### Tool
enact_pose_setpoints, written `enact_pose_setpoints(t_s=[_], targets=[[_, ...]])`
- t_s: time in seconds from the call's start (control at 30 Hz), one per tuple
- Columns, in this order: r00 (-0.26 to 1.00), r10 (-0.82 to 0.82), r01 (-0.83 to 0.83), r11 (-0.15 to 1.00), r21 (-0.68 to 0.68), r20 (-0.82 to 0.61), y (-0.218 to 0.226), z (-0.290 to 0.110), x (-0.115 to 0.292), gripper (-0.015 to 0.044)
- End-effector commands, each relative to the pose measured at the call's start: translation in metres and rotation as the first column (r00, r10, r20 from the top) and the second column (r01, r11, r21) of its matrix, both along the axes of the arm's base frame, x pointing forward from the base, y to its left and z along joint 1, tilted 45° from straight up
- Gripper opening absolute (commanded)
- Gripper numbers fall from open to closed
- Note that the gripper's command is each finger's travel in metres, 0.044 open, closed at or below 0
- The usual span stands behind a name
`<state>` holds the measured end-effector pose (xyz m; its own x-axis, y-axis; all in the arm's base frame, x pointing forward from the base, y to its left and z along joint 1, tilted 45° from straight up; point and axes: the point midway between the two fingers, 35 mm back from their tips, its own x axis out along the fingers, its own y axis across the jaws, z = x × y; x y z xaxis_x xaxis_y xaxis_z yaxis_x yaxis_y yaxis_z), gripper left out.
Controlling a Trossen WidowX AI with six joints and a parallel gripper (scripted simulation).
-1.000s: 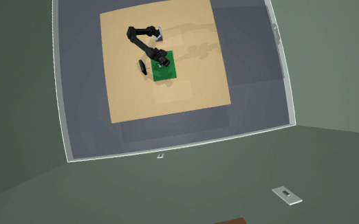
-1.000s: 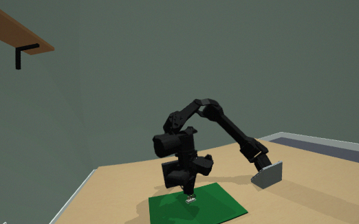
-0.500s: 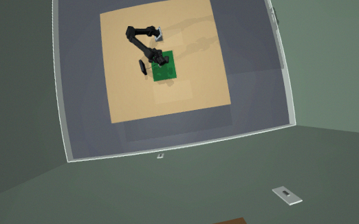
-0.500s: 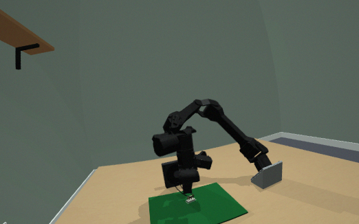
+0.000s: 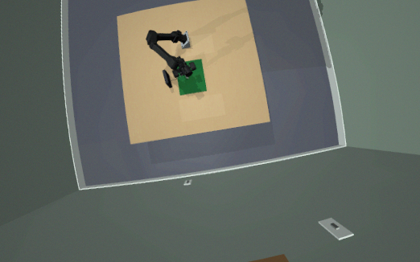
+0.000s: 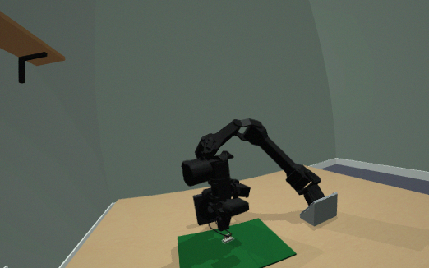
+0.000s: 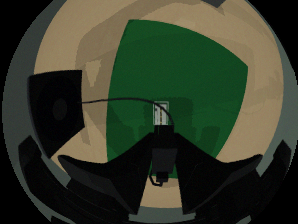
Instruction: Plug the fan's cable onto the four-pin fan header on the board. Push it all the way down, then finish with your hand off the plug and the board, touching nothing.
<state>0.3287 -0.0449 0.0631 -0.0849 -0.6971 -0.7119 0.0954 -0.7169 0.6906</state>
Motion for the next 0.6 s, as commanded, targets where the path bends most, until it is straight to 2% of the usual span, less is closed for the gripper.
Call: enact_pose_setpoints(t_s=[0.0,0.57], targets=[[0.999,0.021,-0.021,1.000,-0.001,-0.026,-0.0026,0.0000,-0.0014,0.0000],[0.999,0.026,-0.026,1.000,0.000,-0.032,-0.0015,0.0031,-0.0095,0.0000]])
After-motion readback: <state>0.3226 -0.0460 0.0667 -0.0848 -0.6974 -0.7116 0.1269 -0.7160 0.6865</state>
